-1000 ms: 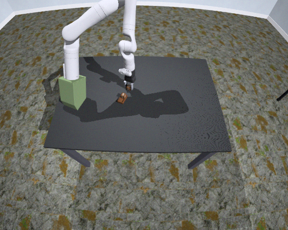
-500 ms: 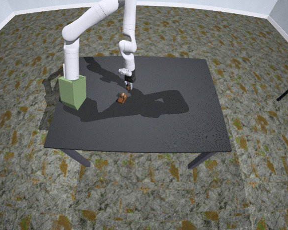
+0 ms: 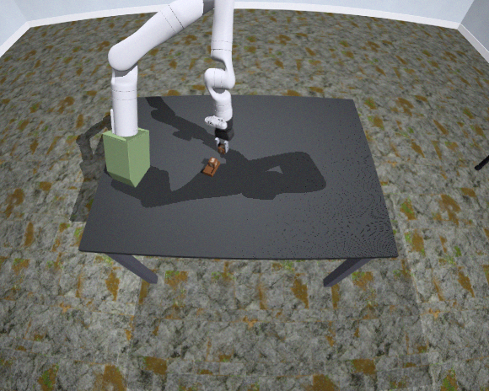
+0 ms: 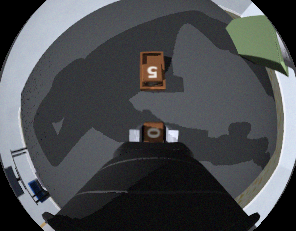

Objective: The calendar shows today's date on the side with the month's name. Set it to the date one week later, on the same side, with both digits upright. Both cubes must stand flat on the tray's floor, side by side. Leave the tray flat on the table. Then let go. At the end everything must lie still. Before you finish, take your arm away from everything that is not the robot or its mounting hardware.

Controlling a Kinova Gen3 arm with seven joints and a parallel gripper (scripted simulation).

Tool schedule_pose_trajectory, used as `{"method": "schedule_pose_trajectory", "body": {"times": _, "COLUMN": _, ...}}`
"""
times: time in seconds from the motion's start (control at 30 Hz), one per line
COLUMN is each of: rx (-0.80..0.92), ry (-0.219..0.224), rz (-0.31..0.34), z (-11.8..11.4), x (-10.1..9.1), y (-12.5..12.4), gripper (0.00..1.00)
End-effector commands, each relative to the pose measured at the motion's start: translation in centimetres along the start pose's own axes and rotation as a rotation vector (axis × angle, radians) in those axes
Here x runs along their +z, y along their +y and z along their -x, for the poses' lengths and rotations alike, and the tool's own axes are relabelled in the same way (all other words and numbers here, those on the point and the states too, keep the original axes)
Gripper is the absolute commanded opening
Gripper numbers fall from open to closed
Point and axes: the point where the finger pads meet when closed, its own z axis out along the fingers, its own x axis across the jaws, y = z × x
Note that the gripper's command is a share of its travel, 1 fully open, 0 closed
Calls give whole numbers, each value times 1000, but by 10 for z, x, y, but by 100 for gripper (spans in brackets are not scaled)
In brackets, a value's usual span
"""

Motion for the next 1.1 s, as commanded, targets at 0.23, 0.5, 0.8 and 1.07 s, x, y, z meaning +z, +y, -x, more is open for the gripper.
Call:
{"method": "schedule_pose_trajectory", "body": {"times": 0.23, "rx": 0, "ry": -1, "rz": 0, "z": 1, "x": -1, "y": 0, "gripper": 57}}
{"method": "schedule_pose_trajectory", "body": {"times": 0.5, "rx": 0, "ry": -1, "rz": 0, "z": 1, "x": -1, "y": 0, "gripper": 57}}
{"method": "schedule_pose_trajectory", "body": {"times": 0.8, "rx": 0, "ry": -1, "rz": 0, "z": 1, "x": -9, "y": 0, "gripper": 57}}
{"method": "schedule_pose_trajectory", "body": {"times": 1.07, "rx": 0, "ry": -1, "rz": 0, "z": 1, "x": -32, "y": 0, "gripper": 57}}
